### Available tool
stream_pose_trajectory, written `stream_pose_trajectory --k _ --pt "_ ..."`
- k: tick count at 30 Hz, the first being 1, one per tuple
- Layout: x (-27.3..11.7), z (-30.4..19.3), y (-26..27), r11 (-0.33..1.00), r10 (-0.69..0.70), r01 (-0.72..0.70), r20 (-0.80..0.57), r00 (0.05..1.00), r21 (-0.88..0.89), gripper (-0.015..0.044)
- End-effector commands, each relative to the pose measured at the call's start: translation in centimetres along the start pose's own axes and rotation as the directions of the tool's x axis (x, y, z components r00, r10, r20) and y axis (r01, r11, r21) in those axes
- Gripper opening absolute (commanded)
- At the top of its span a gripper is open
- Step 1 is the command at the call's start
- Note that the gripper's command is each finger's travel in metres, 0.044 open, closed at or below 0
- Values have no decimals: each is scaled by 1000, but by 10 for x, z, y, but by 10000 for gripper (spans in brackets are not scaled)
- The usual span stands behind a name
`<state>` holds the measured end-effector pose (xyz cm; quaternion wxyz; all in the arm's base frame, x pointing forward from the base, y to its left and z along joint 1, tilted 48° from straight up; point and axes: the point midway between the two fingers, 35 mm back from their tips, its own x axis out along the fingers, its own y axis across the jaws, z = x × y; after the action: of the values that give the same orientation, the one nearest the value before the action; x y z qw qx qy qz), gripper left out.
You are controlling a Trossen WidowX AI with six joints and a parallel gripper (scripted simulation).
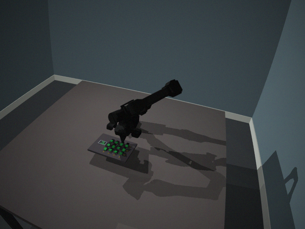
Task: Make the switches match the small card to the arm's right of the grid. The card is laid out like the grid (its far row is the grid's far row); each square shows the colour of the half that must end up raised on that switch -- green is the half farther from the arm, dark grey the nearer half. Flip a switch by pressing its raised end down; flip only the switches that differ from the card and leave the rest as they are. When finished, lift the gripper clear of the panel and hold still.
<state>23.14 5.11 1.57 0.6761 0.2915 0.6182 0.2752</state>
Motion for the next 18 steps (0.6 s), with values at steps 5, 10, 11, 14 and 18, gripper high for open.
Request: stream_pose_trajectory --k 5,10,11,14,18 --pt "1 0 1 1000 5 -5 2 1000 4 0" --pt "2 0 1 1000 5 -5 2 1000 4 0" --pt "2 0 1 1000 5 -5 2 1000 4 0" --pt "0 1 0 1000 -1 1 0 1000 -1 0" --pt "-43 4 -2 1000 -4 4 -17 1000 4 0"
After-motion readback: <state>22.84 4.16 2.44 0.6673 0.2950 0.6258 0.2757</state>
